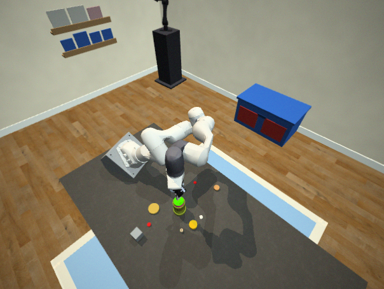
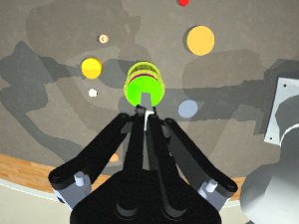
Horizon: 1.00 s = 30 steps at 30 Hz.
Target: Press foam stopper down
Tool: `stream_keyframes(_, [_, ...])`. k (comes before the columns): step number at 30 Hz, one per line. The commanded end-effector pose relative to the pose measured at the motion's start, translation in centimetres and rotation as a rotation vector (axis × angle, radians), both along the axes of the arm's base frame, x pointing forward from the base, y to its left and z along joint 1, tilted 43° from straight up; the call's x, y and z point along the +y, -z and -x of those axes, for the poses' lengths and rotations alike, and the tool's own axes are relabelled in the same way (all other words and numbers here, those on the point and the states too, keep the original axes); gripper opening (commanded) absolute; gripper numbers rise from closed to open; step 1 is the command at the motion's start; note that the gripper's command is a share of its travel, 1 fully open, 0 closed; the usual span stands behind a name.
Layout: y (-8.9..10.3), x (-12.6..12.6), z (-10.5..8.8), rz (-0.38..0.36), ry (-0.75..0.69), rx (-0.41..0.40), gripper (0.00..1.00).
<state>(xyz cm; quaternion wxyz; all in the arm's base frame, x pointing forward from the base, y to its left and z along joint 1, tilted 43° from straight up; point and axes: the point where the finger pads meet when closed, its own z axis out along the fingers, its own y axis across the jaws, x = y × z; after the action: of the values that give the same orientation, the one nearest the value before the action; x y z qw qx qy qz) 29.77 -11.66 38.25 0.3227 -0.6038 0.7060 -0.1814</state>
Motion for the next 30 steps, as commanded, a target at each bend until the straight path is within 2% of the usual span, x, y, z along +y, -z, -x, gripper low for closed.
stream_keyframes(1, [0.0,0.0,0.0,0.004,-0.005,-0.002,0.0])
stream_keyframes(12, [1.7,0.3,-1.6,0.004,-0.005,-0.002,0.0])
stream_keyframes(30, [2.0,0.4,-1.9,0.004,-0.005,-0.002,0.0])
